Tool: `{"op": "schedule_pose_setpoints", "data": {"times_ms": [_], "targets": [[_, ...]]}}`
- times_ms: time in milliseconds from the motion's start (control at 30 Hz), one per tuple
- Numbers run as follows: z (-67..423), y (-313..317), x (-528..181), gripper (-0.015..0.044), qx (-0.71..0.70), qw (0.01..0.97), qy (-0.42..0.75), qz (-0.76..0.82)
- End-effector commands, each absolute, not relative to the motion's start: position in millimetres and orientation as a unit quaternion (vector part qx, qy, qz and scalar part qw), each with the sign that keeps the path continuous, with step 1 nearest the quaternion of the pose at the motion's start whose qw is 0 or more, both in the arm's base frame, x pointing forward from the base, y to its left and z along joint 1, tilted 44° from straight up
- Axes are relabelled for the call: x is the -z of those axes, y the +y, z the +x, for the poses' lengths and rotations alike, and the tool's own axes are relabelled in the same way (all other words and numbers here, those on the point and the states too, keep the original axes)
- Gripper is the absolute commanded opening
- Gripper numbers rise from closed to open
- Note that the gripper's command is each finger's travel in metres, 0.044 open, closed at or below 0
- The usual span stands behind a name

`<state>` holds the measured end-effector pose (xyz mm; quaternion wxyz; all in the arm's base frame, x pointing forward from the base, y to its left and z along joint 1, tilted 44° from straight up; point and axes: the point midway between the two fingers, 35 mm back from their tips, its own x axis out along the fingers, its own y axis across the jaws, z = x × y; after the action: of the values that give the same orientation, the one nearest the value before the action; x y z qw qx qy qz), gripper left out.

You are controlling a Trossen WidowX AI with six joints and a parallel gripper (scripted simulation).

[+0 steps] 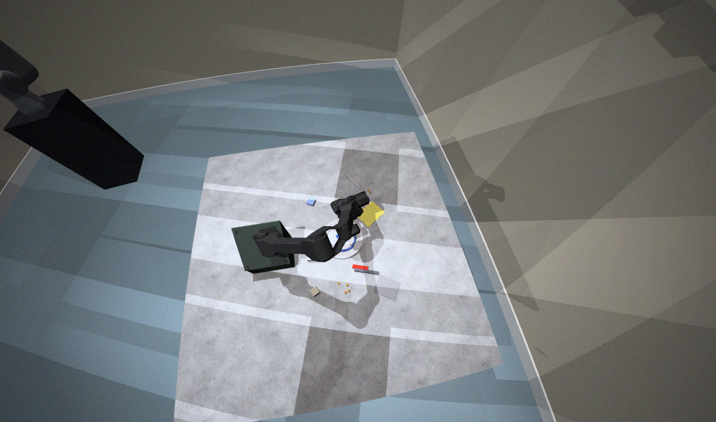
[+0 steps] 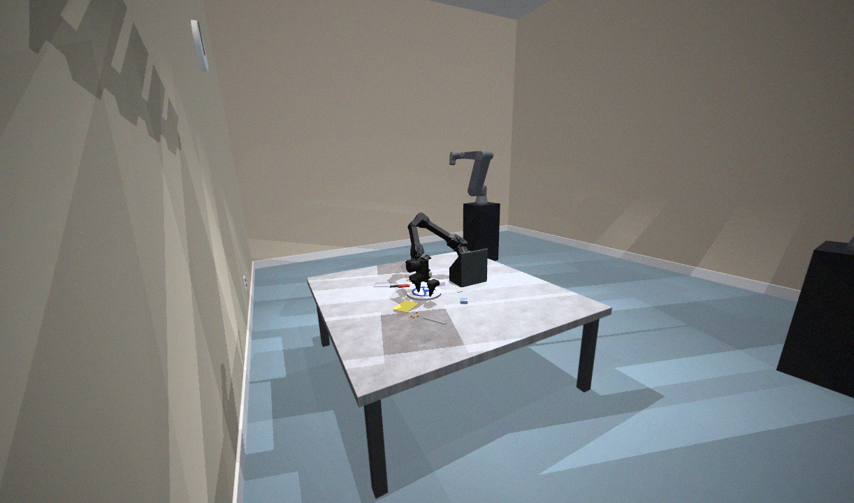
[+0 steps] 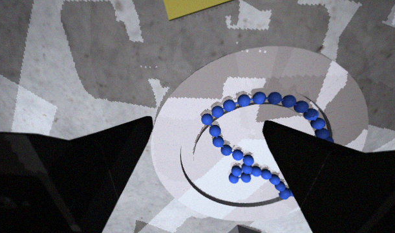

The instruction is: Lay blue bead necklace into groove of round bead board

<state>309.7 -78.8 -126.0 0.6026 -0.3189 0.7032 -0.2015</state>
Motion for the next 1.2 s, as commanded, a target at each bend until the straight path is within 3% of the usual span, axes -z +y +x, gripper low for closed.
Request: {"op": "schedule_pose_setpoints", "data": {"times_ms": [0,200,433,600,1167], "targets": [[310,-78,125,0.0440,0.202,0.604,0.702,-0.317],[310,-78,125,0.0440,0.202,0.604,0.702,-0.317],[306,-62,97,0.0256,0.022,0.507,0.731,-0.457],[305,-62,96,0.0125,0.015,0.503,0.731,-0.461],[307,-73,108,0.0120,0.018,0.506,0.728,-0.461]]}}
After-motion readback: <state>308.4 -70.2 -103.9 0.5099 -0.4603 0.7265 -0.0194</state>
